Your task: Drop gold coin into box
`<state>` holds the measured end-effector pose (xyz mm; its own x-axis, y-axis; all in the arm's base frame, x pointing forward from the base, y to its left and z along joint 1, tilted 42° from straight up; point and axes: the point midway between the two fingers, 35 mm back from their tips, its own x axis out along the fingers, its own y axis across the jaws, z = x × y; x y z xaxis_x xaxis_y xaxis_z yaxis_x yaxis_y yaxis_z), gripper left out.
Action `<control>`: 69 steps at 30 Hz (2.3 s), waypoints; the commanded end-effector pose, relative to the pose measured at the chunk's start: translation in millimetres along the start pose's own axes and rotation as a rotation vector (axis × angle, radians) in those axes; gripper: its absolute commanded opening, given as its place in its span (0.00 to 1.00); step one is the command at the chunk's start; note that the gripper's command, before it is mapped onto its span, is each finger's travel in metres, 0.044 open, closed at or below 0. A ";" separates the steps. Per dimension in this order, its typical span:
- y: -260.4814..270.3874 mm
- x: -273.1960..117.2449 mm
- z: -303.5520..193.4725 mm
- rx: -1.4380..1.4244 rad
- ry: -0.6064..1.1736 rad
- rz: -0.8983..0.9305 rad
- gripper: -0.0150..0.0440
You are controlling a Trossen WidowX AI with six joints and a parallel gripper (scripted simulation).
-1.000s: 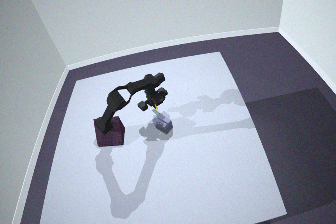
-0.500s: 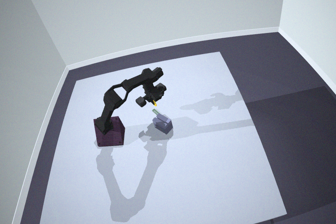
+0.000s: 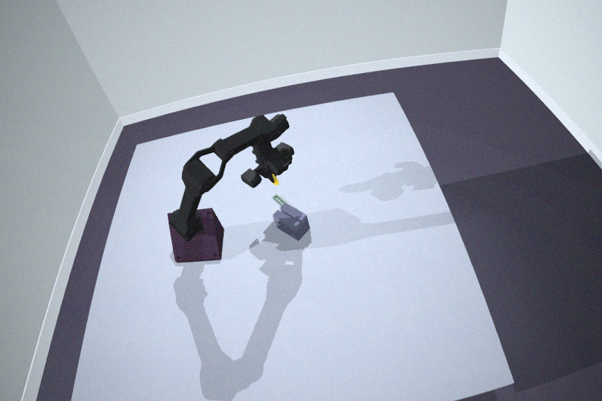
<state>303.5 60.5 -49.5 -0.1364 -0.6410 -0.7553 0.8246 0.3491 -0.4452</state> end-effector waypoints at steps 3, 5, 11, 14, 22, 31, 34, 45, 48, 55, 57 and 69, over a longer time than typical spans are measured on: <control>1.1 -1.8 -3.8 -0.064 0.004 0.002 0.25; 0.7 -1.9 -2.2 -0.064 0.004 0.002 0.25; -2.9 -2.7 12.1 -0.064 0.006 0.004 0.25; -5.0 -3.0 19.4 -0.065 0.007 0.005 0.25; -11.5 -3.5 38.8 -0.065 0.007 0.007 0.25; -20.2 -3.5 60.3 -0.065 0.007 0.007 0.25; -23.4 -3.4 67.3 -0.064 0.006 0.007 0.25; -36.7 -2.7 92.5 -0.063 0.004 0.004 0.25; -40.7 -2.3 99.3 -0.062 0.003 0.003 0.25; -50.7 -1.4 114.6 -0.061 0.000 -0.001 0.25; -53.5 -1.2 118.5 -0.061 -0.001 -0.002 0.25; -50.9 -2.0 117.2 -0.053 0.002 0.004 0.25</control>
<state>326.0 -36.3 31.3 -0.1347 -0.6388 -0.7575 0.7927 0.3893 -0.4692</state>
